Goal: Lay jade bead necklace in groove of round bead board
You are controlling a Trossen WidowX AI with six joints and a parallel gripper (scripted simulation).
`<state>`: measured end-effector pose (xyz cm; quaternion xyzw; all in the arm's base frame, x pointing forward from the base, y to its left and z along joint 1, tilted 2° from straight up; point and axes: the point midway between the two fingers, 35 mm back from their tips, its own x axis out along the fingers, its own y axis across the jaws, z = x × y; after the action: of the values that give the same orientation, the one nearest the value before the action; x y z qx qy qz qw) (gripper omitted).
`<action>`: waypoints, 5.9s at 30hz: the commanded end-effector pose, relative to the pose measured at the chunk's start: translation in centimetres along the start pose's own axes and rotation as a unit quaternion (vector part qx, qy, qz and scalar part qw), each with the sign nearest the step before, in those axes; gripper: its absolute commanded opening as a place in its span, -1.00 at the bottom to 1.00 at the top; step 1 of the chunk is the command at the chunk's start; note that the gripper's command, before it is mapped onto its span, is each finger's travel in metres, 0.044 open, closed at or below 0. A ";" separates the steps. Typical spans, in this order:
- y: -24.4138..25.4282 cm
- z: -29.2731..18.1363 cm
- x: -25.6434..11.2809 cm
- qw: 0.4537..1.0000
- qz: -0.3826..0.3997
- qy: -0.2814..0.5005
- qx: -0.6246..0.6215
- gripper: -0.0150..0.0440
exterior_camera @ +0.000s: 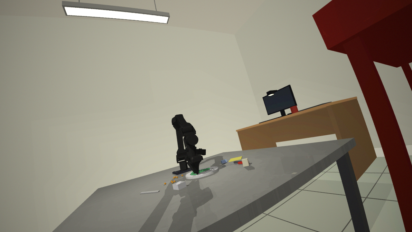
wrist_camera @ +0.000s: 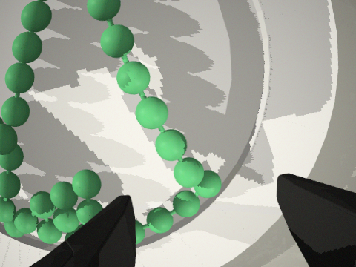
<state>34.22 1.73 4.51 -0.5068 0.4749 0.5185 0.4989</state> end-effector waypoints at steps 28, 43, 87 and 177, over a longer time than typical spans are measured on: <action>0.0 0.0 -0.5 1.000 0.003 0.000 -0.003 1.00; 0.1 0.1 -0.8 0.993 0.003 0.000 0.115 0.64; 0.5 1.0 -3.7 0.277 0.001 0.002 0.961 -0.08; 0.5 1.0 -0.3 0.278 0.001 0.002 0.961 -0.49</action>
<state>33.72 2.71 4.50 0.3361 0.6309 -0.3114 0.6261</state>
